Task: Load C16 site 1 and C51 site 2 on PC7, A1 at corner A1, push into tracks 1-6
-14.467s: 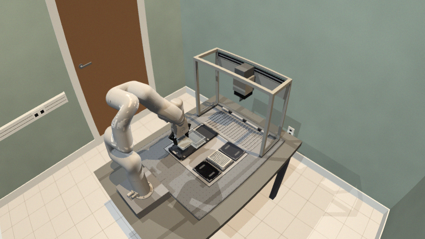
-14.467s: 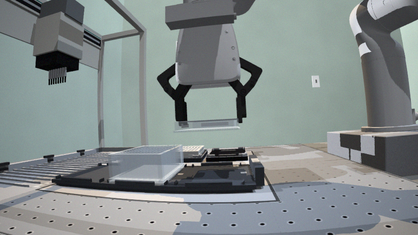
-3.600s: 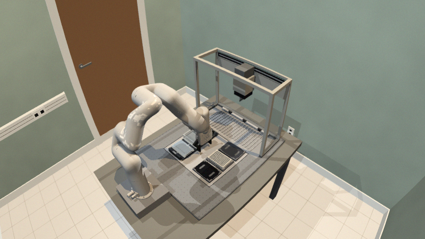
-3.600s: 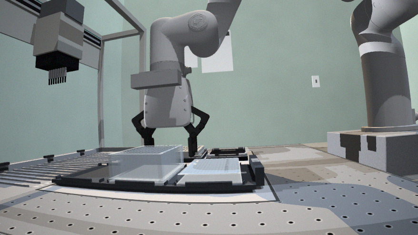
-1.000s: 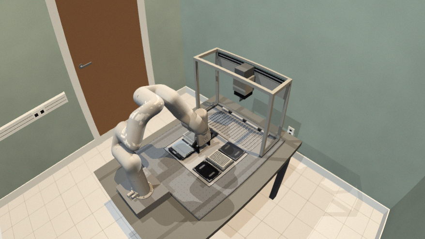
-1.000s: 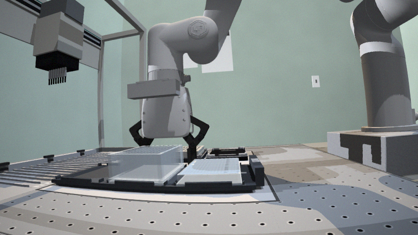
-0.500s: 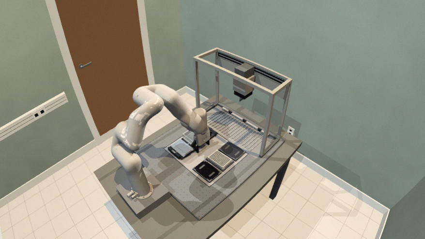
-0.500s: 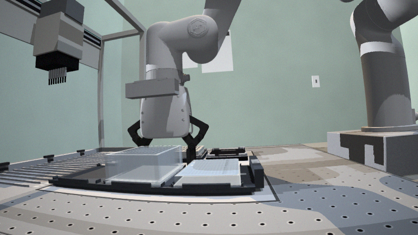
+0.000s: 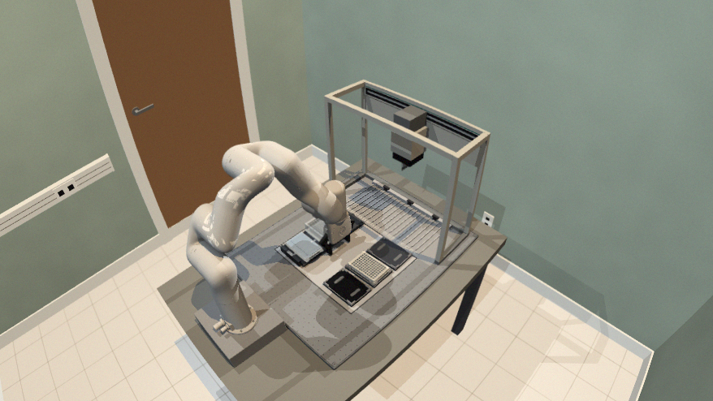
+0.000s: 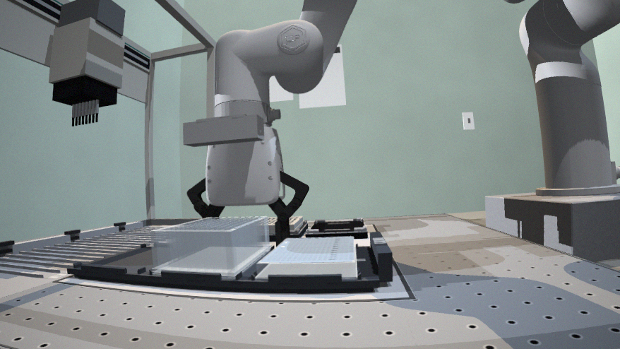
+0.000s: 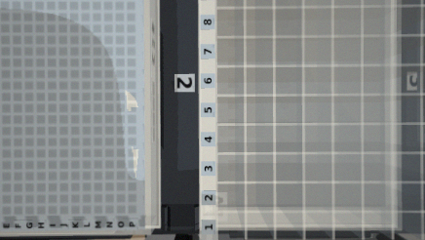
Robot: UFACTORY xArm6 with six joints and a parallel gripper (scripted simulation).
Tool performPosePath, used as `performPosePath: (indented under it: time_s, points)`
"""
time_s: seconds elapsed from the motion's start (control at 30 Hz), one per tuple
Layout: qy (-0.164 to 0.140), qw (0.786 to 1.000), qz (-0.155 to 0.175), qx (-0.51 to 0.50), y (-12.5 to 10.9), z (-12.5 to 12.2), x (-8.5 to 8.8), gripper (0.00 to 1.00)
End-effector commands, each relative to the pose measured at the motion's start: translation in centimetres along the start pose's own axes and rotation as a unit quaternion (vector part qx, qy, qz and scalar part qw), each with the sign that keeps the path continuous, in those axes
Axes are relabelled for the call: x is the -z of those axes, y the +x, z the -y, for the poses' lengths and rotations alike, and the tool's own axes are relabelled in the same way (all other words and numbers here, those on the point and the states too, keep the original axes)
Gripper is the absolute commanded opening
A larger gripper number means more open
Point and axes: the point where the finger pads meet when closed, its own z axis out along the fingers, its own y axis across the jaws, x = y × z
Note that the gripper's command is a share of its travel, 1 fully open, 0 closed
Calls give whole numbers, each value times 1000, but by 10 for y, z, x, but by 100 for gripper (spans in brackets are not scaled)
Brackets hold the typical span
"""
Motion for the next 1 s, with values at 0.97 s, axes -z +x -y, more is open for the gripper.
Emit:
performPosePath:
  time_s: [0.97]
  points:
    - [-2,1000,0,0,15,-2,1,100]
